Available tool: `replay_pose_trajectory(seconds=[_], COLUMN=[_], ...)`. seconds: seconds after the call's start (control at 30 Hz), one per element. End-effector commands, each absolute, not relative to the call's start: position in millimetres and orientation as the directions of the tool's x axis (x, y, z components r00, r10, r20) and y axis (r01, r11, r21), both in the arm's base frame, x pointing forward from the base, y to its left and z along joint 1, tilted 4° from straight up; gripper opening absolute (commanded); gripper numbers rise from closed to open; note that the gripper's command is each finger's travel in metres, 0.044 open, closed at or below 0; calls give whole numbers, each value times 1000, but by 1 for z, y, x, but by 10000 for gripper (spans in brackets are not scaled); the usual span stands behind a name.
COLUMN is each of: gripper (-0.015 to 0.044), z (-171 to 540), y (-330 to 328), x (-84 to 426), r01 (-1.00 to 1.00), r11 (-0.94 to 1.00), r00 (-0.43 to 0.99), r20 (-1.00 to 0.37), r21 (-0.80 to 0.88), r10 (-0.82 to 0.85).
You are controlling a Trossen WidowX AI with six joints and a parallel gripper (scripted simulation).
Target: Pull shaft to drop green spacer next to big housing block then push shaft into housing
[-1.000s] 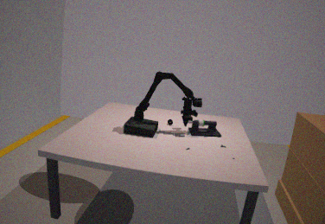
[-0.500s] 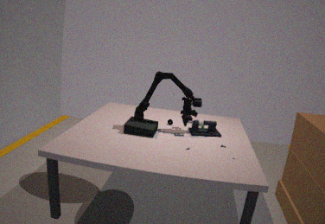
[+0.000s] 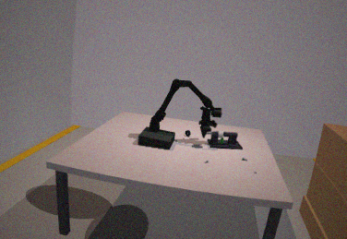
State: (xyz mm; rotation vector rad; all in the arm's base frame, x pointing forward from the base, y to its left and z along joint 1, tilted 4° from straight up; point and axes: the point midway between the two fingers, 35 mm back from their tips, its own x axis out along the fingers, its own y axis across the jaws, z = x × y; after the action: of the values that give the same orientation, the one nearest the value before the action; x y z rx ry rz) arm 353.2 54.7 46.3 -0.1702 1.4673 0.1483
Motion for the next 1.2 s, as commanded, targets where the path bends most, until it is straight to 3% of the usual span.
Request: replay_pose_trajectory(seconds=[0.0,1.17], gripper=[0,0], z=[46,48], y=[55,56], x=[353,360], r01=[-203,-205], r11=[979,978], r00=[98,93], r20=[-995,-996], r21=[-24,-25], r10=[-4,-6])
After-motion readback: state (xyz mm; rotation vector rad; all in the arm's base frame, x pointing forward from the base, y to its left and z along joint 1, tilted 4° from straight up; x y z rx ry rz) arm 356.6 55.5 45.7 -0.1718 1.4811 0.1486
